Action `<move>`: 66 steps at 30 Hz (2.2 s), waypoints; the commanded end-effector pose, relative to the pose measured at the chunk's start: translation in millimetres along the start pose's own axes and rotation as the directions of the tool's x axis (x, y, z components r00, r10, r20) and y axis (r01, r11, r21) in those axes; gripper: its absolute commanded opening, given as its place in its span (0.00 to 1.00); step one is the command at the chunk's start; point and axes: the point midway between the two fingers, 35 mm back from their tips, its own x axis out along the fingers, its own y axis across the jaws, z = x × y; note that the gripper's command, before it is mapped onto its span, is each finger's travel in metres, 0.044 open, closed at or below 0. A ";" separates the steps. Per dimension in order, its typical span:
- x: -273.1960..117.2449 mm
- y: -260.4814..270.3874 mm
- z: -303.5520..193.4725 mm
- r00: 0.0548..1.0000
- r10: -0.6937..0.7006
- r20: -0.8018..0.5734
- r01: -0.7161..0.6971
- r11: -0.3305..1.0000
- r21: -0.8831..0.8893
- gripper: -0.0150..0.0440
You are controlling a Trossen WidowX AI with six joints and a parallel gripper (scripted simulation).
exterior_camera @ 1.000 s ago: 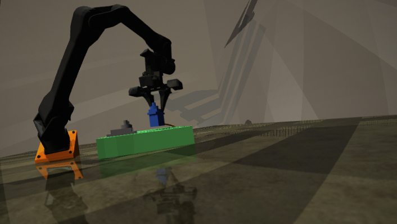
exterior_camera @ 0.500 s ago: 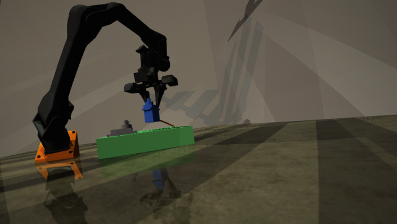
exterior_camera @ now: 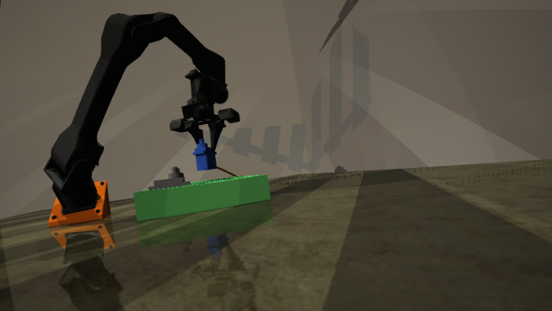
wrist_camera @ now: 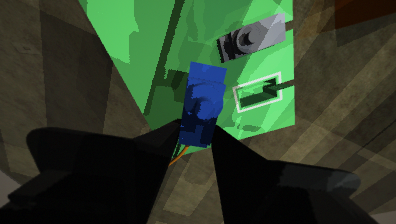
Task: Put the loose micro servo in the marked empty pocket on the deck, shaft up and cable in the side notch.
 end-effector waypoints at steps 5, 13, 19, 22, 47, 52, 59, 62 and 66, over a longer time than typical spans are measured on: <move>-0.3 -7.6 -13.8 1.000 -0.001 -0.002 0.001 1.000 -0.030 0.25; -0.3 -7.6 -13.8 1.000 -0.001 -0.002 0.000 0.959 -0.284 0.25; -0.4 -7.6 -13.9 1.000 -0.001 -0.003 0.000 0.879 -0.476 0.25; -0.4 -7.6 -13.9 1.000 -0.001 -0.003 -0.001 0.825 -0.566 0.25; -0.4 -7.7 -13.9 1.000 -0.001 -0.003 -0.003 0.099 -0.995 0.25; -0.4 -7.6 -13.9 1.000 -0.001 -0.003 -0.003 -0.075 -0.997 0.25; -0.4 -7.6 -13.9 1.000 -0.001 -0.003 -0.003 -0.314 -0.950 0.25; -0.4 -7.6 -13.9 1.000 -0.001 -0.003 -0.003 -0.411 -0.912 0.25; -0.4 -7.6 -13.9 1.000 -0.001 -0.003 -0.003 -0.486 -0.874 0.25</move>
